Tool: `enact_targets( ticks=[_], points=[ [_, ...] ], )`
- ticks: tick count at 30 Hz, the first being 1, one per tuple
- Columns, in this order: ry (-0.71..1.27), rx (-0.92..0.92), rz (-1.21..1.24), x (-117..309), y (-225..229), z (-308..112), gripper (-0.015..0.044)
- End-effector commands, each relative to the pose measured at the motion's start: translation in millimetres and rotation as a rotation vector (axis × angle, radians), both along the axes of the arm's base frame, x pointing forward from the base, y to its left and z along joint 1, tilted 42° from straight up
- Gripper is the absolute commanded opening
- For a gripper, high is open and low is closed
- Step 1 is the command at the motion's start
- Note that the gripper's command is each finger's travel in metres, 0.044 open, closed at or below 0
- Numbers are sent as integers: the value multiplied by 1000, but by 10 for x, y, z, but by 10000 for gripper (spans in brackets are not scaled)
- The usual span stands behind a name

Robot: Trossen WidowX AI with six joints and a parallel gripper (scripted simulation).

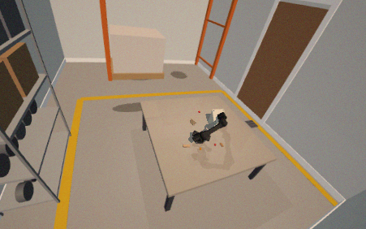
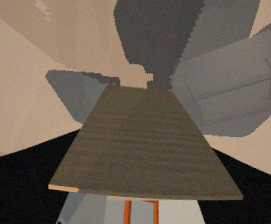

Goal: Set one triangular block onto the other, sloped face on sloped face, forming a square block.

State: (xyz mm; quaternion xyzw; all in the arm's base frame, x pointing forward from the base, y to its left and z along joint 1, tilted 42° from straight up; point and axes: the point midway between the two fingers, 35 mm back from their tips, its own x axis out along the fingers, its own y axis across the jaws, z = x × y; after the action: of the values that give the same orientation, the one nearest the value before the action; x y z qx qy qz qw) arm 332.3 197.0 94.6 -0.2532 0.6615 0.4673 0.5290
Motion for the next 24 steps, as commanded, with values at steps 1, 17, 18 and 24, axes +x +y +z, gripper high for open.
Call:
enact_targets(
  ticks=[1,17,18,24],
  points=[
    [3,4,-1,-7,3,-3,394],
    [-74,29,-32,-20,-385,425,440],
    [-100,34,-42,-43,-511,555,440],
    [-137,41,-56,-95,-693,736,440]
  ],
)
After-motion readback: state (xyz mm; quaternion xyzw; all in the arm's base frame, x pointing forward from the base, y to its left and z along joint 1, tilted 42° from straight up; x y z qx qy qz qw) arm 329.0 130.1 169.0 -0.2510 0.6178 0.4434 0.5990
